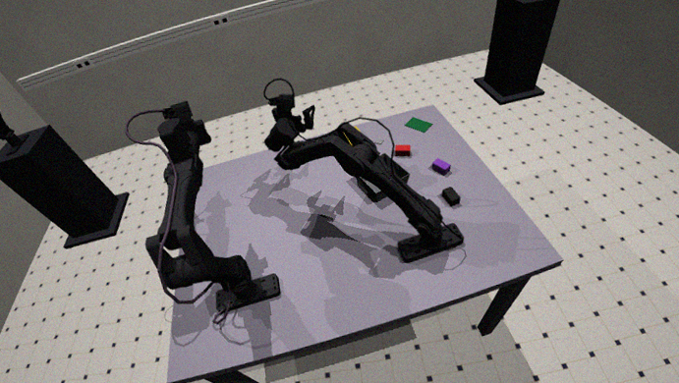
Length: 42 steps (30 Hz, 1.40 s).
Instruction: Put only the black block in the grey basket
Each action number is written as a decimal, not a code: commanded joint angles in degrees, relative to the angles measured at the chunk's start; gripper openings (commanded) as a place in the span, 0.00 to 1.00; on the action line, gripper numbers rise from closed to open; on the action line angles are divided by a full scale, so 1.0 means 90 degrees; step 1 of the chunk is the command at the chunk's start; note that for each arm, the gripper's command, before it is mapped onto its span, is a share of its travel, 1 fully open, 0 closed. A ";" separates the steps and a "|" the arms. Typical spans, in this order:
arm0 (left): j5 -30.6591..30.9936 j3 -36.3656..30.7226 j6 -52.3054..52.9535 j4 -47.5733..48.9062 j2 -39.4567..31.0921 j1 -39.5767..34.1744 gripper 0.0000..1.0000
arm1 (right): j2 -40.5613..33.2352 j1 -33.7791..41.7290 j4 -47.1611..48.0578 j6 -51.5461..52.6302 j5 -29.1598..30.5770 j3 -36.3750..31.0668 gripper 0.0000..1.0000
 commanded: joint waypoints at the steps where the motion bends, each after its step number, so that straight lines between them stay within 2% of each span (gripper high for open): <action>1: 0.0007 0.0044 -0.0011 0.0033 -0.0039 -0.0001 0.00 | -0.0597 0.0056 -0.0136 0.0397 0.0056 -0.0311 1.00; 13: 0.0007 0.0044 -0.0011 0.0033 -0.0039 -0.0001 0.00 | -0.0936 0.0040 -0.0800 0.1100 0.0113 -0.0854 1.00; 42: 0.0007 0.0044 -0.0011 0.0033 -0.0039 -0.0001 0.00 | -0.0854 0.0016 -0.2588 0.2842 -0.0026 -0.0925 1.00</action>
